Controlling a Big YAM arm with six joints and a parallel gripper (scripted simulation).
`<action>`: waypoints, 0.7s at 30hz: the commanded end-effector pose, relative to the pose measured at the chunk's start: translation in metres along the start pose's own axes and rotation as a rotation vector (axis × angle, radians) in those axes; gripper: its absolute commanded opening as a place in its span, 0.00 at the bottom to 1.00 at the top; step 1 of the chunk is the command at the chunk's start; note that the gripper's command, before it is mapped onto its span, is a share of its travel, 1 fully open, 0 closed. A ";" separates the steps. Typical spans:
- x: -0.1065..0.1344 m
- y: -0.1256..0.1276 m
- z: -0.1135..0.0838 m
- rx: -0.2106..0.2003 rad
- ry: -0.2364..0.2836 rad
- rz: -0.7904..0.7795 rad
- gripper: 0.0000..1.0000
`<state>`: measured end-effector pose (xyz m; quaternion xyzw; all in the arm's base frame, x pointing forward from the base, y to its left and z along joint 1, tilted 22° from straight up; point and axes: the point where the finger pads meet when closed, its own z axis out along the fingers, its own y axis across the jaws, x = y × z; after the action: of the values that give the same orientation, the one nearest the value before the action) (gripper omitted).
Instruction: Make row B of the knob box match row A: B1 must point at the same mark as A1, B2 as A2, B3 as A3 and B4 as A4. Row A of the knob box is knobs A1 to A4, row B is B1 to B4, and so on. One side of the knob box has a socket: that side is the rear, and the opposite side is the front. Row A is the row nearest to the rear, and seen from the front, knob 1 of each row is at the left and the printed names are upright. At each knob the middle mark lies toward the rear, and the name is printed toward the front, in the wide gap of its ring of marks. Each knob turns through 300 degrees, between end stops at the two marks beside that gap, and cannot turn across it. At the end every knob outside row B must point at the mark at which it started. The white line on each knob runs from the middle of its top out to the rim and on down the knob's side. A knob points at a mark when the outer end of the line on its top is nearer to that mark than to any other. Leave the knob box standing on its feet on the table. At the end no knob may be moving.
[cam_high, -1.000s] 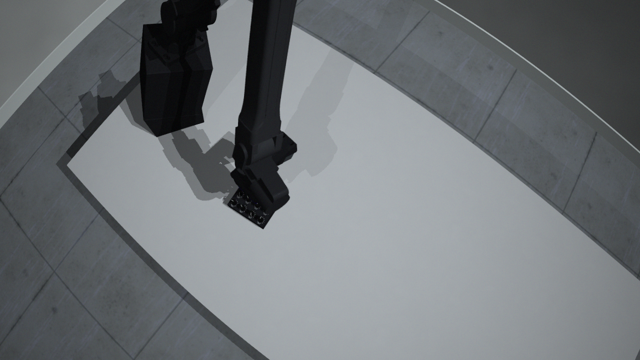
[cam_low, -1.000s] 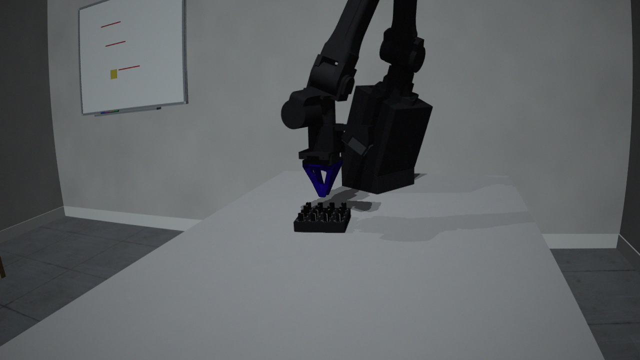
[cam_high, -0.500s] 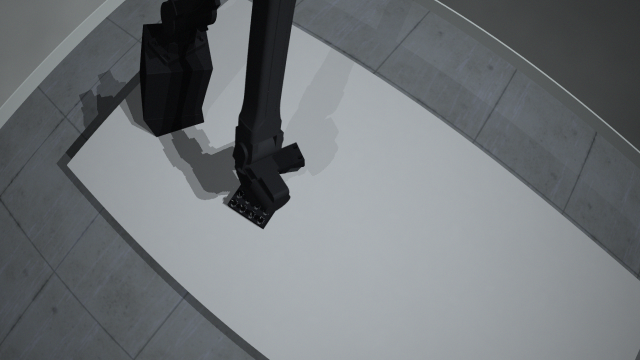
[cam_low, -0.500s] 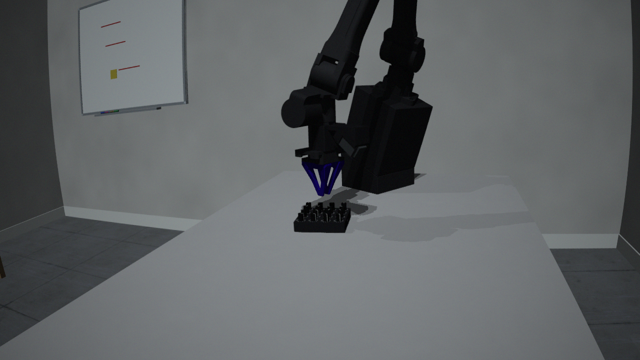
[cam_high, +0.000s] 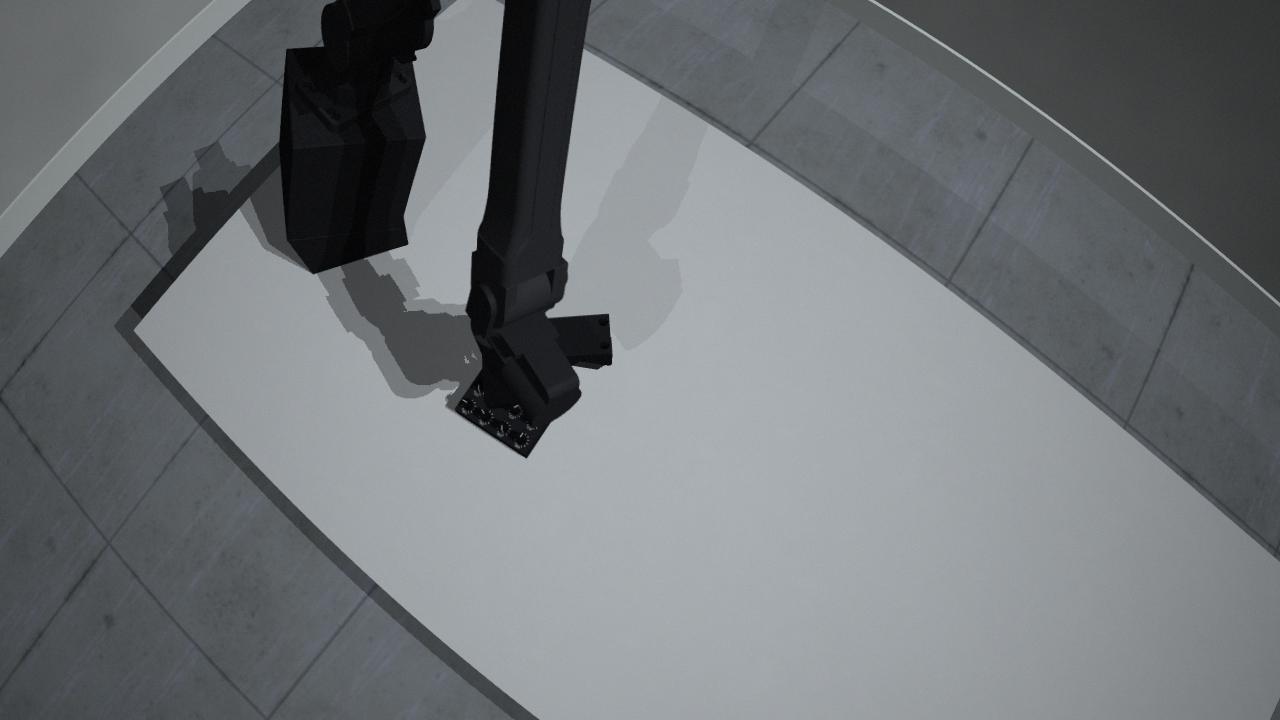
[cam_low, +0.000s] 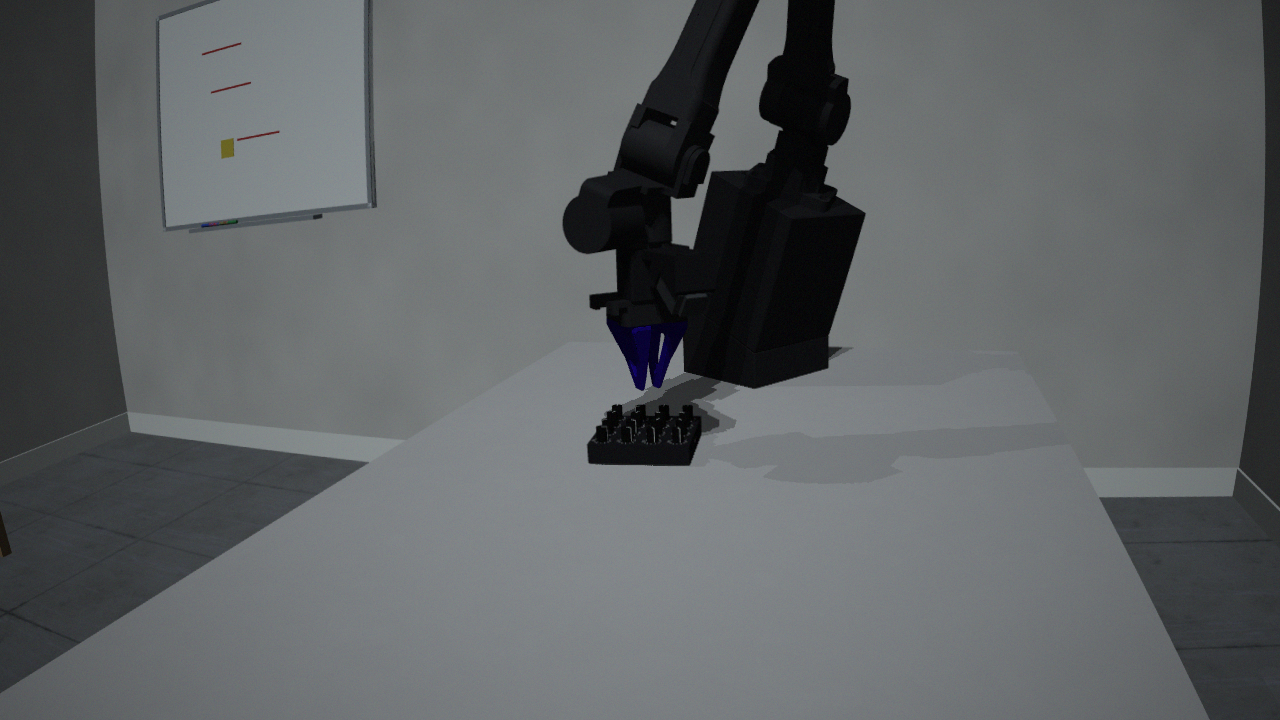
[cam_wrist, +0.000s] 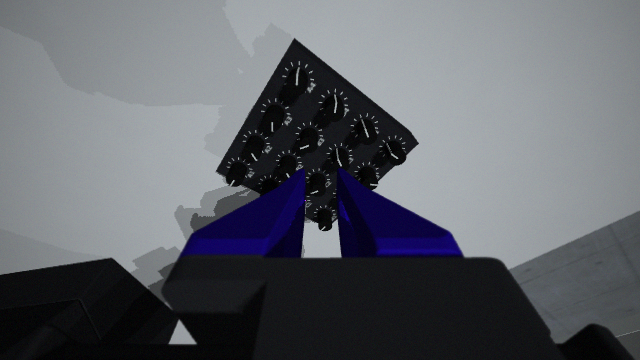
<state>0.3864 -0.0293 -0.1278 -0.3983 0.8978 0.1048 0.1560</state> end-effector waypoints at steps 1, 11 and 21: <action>0.001 -0.001 -0.009 0.009 -0.007 0.155 0.18; 0.003 0.001 -0.009 0.004 -0.004 0.397 0.18; 0.003 0.002 -0.009 0.002 -0.001 0.623 0.18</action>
<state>0.3853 -0.0292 -0.1239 -0.1679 0.9677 0.1395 0.1262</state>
